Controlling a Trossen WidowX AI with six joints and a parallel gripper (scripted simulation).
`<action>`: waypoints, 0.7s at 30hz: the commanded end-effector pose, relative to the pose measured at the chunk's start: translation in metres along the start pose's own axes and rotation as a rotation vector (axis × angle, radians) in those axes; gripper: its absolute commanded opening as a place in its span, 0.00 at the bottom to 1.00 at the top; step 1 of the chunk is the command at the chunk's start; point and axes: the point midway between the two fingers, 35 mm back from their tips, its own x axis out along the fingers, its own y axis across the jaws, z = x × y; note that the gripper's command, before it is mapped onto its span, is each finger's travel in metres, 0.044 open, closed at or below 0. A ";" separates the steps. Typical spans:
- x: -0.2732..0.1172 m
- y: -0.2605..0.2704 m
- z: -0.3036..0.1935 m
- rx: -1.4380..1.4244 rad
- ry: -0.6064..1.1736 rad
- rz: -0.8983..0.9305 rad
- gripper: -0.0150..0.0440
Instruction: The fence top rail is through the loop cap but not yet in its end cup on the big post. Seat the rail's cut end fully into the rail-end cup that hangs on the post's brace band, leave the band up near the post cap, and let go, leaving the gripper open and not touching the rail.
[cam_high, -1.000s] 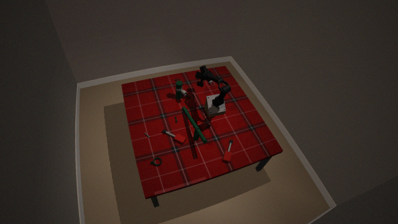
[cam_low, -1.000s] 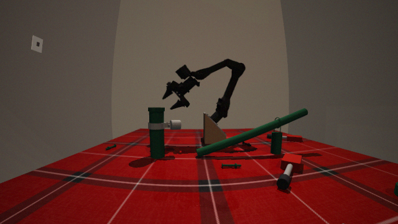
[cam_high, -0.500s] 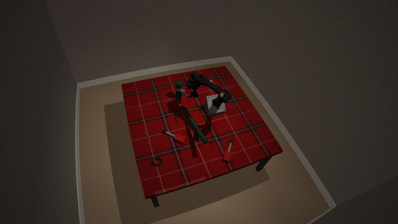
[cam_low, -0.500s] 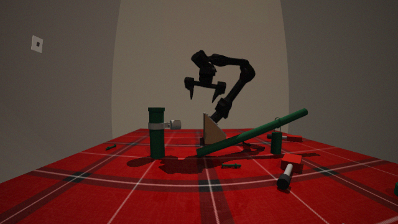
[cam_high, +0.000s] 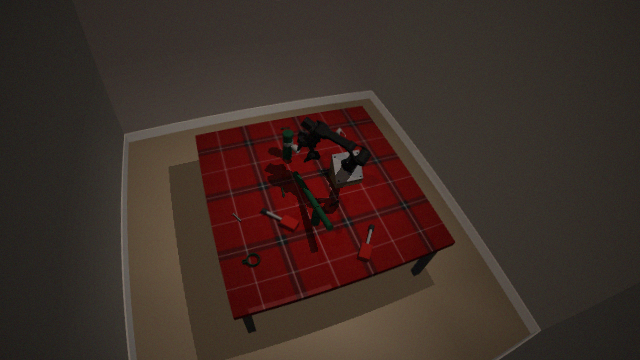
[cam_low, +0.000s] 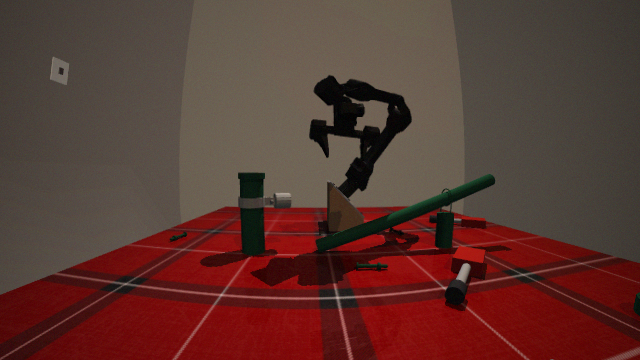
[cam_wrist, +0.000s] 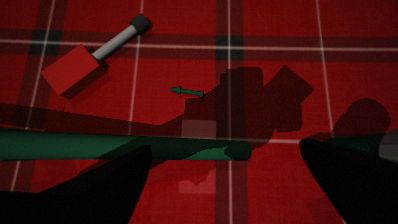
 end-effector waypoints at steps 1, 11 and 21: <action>-0.002 -0.023 -0.001 -0.236 0.035 0.007 1.00; 0.000 -0.092 -0.020 -0.994 0.095 0.120 1.00; 0.005 -0.141 -0.048 -1.499 0.059 0.256 1.00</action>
